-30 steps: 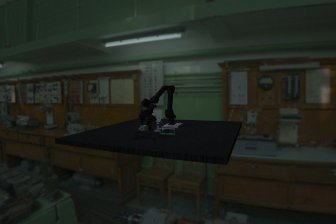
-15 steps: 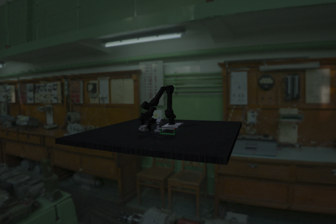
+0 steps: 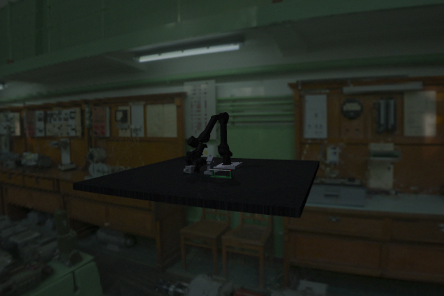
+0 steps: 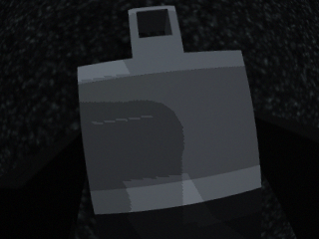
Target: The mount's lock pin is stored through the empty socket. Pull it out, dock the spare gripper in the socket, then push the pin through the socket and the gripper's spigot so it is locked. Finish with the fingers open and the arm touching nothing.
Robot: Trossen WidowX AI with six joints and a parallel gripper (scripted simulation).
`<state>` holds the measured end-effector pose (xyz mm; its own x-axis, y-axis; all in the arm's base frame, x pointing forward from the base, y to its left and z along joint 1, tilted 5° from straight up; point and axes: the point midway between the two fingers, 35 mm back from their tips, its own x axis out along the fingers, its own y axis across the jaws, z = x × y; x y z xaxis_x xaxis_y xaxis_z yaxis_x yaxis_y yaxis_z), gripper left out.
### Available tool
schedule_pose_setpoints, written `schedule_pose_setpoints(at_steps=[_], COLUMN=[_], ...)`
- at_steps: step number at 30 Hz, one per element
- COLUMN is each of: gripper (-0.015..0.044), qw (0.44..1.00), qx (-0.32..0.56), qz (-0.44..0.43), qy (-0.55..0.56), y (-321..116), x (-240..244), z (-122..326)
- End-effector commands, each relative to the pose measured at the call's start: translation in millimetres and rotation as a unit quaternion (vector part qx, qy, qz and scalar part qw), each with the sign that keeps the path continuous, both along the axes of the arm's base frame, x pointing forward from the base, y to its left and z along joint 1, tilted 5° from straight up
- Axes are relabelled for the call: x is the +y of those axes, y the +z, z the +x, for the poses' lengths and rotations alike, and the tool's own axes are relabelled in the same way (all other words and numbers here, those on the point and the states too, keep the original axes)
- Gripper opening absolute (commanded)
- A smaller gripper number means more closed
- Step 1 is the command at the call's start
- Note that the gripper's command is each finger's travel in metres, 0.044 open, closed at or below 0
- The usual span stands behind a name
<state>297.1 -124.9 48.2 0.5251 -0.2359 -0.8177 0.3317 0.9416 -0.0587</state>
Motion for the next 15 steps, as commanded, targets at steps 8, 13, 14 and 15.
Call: schedule_pose_setpoints(at_steps=[8,13,14,15], gripper=[0.0223,0.0131,0.0105,0.0078], qw=[1.0,1.0,1.0,1.0], qx=[0.001,0.001,0.001,0.001], qz=[0.001,0.001,0.001,0.001], qy=[0.003,0.003,0.003,0.003], y=[-1.3,0.6,2.5,5.0], x=[0.5,0.4,0.4,0.3], z=[-0.6,-0.2,0.2,0.7])
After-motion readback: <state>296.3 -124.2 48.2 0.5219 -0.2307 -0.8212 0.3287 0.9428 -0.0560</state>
